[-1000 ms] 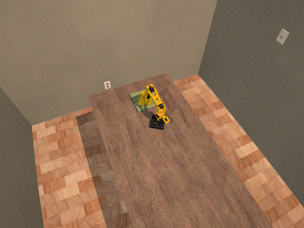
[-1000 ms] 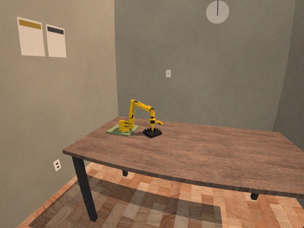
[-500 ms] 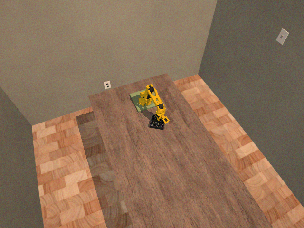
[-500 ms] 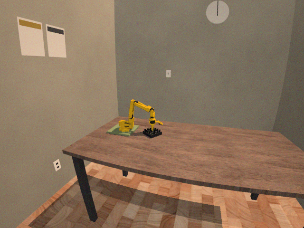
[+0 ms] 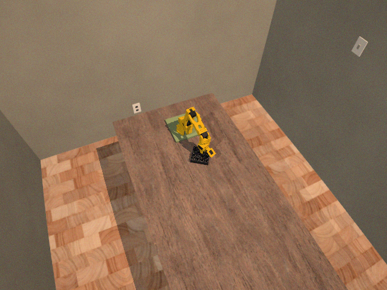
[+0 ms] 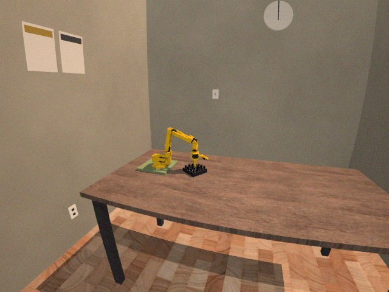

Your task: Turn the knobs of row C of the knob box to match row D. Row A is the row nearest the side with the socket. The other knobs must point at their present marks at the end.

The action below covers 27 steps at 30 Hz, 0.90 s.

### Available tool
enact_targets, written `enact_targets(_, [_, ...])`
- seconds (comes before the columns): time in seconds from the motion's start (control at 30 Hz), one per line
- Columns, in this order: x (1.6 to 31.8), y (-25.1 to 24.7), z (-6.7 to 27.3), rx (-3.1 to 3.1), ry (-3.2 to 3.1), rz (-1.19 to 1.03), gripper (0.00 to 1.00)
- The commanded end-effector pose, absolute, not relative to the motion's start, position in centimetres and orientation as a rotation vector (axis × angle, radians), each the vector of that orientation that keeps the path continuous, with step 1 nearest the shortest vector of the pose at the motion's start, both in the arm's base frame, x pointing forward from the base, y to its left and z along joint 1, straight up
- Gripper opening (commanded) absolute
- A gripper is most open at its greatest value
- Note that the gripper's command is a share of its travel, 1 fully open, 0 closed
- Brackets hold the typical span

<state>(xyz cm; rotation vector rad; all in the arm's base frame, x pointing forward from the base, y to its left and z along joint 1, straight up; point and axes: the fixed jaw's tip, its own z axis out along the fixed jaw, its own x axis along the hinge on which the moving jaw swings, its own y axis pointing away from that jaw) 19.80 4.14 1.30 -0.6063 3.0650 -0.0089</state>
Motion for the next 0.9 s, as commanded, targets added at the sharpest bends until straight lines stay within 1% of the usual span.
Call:
enact_targets(0.0, [19.55, 4.26, 1.20, -0.706, 3.060, 0.000, 0.01])
enact_targets(0.87, [19.37, 4.13, 1.20, -1.277, 2.869, -0.001, 0.01])
